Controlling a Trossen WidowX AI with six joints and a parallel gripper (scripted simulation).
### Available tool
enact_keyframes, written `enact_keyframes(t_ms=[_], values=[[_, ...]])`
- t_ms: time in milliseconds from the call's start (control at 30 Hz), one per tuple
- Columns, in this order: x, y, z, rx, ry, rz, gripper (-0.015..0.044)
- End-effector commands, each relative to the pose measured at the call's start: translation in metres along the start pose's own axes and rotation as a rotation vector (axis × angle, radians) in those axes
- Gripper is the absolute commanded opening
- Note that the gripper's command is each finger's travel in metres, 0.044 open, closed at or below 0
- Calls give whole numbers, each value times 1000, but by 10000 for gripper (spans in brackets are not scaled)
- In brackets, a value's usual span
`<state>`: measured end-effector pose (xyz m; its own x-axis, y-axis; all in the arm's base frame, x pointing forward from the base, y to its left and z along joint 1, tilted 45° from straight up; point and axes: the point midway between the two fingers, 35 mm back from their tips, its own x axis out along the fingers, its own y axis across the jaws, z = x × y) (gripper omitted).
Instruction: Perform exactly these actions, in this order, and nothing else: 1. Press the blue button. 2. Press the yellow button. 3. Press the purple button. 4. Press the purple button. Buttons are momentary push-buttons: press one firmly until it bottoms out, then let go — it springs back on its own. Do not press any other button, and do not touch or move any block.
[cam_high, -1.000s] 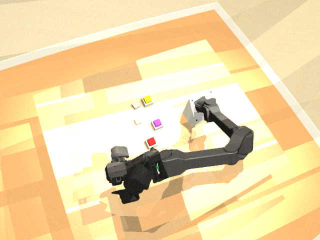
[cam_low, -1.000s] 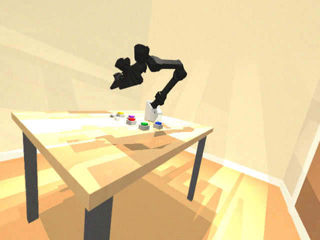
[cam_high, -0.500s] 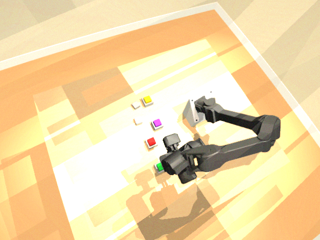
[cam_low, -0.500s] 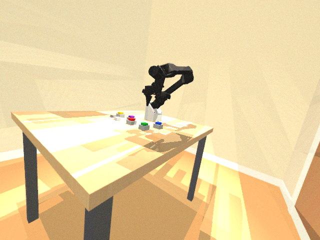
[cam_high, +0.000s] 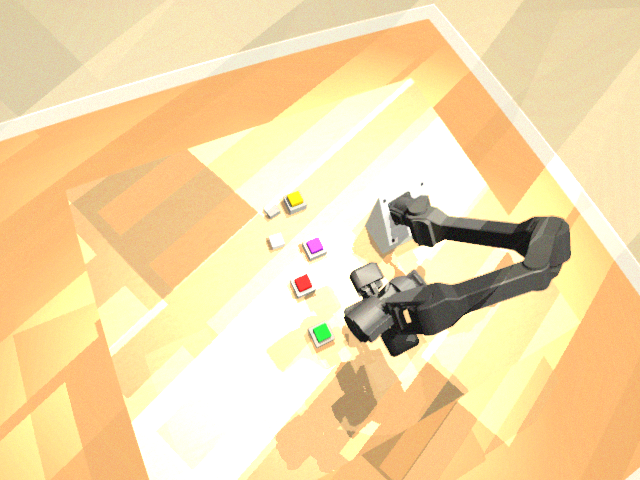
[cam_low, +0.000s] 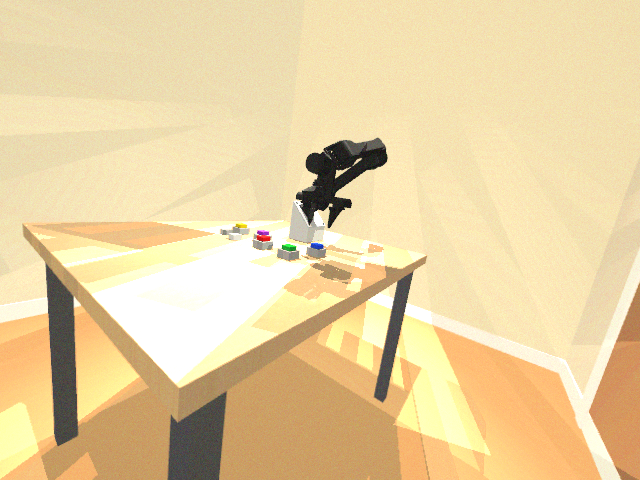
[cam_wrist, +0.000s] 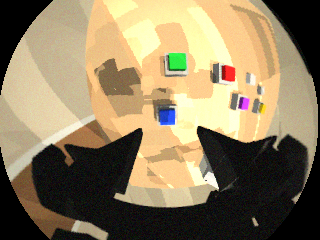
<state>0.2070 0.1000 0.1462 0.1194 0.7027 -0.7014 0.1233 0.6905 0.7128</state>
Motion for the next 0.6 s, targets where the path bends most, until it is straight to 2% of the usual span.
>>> enact_keyframes(t_ms=[0, 233, 267, 567], values=[[35, 0, -6, 4, 13, 2, 216], [37, 0, -6, 4, 13, 3, 32], [37, 0, -6, 4, 13, 3, 20], [37, 0, -6, 4, 13, 3, 20]])
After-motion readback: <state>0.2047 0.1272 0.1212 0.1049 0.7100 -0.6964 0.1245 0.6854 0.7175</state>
